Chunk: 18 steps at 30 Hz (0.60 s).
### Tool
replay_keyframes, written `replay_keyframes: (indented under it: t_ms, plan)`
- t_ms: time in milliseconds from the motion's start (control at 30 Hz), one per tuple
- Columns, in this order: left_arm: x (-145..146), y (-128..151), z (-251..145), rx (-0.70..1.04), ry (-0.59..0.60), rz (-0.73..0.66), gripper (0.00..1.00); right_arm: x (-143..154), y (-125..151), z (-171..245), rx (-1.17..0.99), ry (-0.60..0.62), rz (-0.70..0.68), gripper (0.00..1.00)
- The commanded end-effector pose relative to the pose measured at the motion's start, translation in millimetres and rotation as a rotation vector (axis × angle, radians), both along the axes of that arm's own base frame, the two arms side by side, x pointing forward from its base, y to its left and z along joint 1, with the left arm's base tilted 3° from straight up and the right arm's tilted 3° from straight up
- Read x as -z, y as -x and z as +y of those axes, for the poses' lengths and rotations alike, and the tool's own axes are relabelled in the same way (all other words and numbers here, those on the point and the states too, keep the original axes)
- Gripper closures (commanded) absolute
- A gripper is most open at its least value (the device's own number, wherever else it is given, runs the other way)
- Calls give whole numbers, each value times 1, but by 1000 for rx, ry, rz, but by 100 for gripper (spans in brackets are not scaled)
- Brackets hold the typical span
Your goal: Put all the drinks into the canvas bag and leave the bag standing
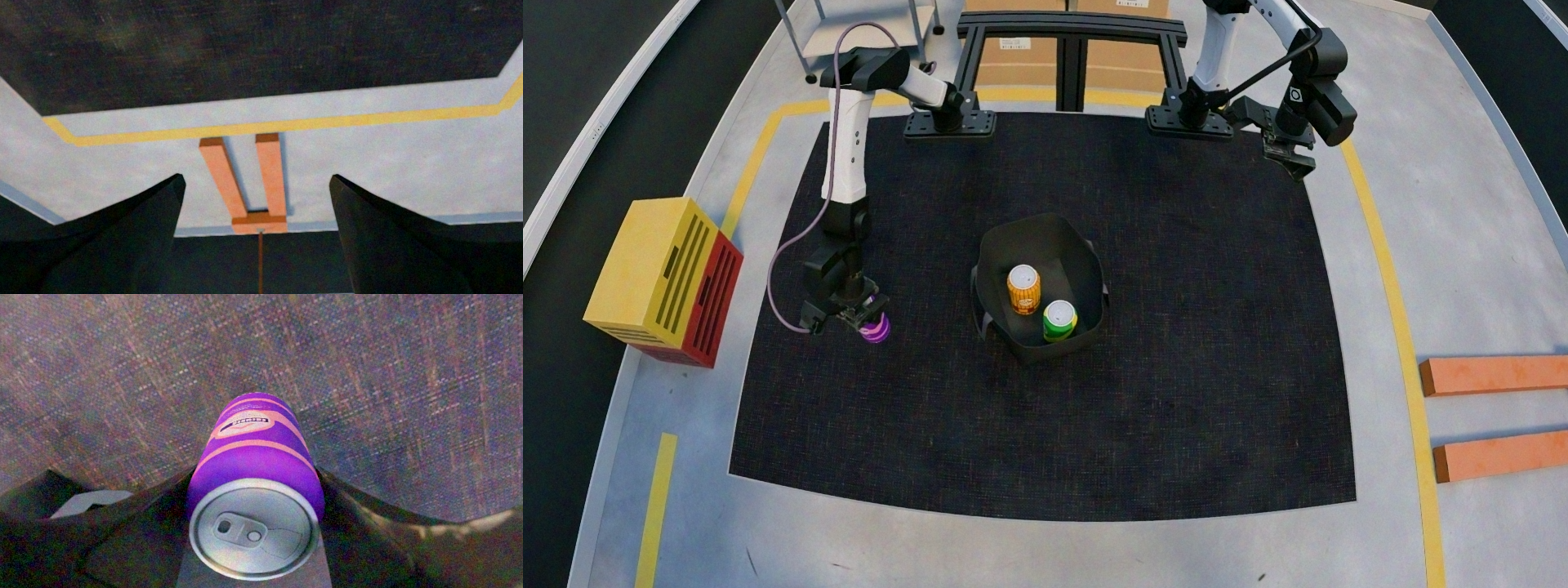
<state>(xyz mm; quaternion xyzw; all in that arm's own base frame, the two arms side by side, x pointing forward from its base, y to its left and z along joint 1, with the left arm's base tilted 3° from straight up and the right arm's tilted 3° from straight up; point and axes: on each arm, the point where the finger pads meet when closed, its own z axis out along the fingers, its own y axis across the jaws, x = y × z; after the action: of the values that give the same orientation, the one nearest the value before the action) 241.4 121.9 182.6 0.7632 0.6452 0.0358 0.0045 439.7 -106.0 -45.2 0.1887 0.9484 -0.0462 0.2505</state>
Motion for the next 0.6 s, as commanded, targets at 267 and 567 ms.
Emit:
replay_keyframes:
  t_ms: [267,567]
  plan:
    - [0,-2,2,9,-6,2,9,-57,-19,-1,-1,27,-87,26]
    - [0,-2,2,9,-6,2,9,-79,-20,0,-6,27,-99,26]
